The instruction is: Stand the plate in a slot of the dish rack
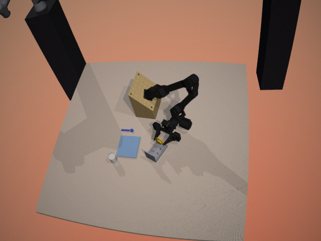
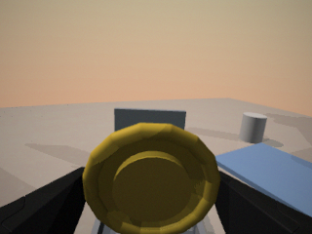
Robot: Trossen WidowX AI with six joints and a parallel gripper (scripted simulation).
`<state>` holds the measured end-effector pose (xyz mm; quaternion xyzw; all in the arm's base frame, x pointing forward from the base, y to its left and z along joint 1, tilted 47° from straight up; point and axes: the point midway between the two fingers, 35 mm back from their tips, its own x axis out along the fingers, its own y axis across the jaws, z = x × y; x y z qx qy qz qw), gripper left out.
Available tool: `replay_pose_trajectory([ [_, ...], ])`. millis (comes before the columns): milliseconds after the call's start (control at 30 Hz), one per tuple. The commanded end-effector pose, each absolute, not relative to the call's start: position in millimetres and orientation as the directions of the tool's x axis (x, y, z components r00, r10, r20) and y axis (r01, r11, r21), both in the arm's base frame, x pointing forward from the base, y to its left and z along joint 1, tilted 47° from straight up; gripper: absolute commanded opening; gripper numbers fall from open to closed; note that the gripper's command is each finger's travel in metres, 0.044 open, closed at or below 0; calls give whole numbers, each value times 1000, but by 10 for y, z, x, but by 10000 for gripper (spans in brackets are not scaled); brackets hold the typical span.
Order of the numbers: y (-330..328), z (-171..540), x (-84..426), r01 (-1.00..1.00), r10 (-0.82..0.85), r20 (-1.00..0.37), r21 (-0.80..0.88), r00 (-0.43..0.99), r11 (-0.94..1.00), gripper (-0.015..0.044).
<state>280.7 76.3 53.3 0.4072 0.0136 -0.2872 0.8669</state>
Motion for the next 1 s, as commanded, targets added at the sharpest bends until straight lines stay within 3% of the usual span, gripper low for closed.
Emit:
replay_pose_trajectory([
  [0,737,524,2835,512,-489,-258,694,833,507,0],
  [800,805,410,2911,512,-483,-263,693,835,509,0],
  [967,810,410,2911,510,-482,-263,695,836,507,131],
])
